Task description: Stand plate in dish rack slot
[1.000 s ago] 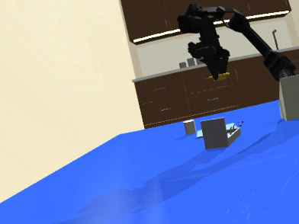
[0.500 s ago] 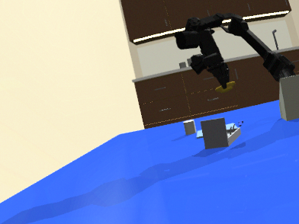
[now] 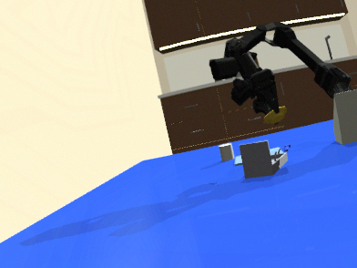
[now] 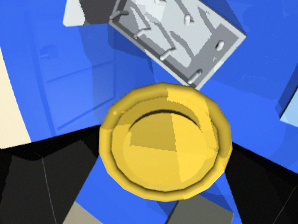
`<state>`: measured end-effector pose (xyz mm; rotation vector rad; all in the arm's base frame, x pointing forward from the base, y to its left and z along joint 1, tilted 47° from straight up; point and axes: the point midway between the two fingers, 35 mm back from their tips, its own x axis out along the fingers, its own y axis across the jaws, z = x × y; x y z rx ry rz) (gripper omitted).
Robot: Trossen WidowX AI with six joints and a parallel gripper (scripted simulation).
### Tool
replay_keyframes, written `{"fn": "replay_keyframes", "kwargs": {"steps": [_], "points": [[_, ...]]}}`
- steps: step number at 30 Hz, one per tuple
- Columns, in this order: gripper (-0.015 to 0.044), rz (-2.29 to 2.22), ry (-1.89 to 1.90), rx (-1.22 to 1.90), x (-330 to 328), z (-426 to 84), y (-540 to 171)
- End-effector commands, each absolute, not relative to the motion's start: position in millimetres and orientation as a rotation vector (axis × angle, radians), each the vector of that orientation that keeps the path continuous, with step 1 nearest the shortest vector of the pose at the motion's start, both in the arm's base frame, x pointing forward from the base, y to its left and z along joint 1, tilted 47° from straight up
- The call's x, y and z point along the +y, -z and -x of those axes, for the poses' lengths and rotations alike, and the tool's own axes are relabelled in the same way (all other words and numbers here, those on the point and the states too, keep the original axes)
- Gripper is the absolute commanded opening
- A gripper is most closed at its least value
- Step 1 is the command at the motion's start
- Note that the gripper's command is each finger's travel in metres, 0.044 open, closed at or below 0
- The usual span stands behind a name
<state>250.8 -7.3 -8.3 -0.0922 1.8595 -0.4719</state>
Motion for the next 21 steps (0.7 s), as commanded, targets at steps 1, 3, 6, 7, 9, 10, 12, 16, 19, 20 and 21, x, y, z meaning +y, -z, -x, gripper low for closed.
{"fn": "replay_keyframes", "kwargs": {"steps": [1, 3, 6, 7, 9, 10, 12, 16, 19, 20, 21], "points": [[0.0000, 0.072, 0.363, 1.885, -10, -247, 15], [0.0000, 0.064, 0.304, 1.892, -12, -246, 19], [0.0000, 0.053, 0.216, 1.895, -14, -245, 23], [0.0000, 0.049, 0.187, 1.894, -15, -244, 25], [0.0000, 0.043, 0.129, 1.890, -17, -243, 28], [0.0000, 0.040, 0.101, 1.886, -18, -243, 29], [0.0000, 0.035, 0.044, 1.877, -19, -242, 32], [0.0000, 0.029, -0.066, 1.850, -23, -241, 36], [0.0000, 0.027, -0.147, 1.821, -25, -240, 40], [0.0000, 0.028, -0.174, 1.810, -26, -240, 41], [0.0000, 0.028, -0.201, 1.798, -26, -239, 42]]}}
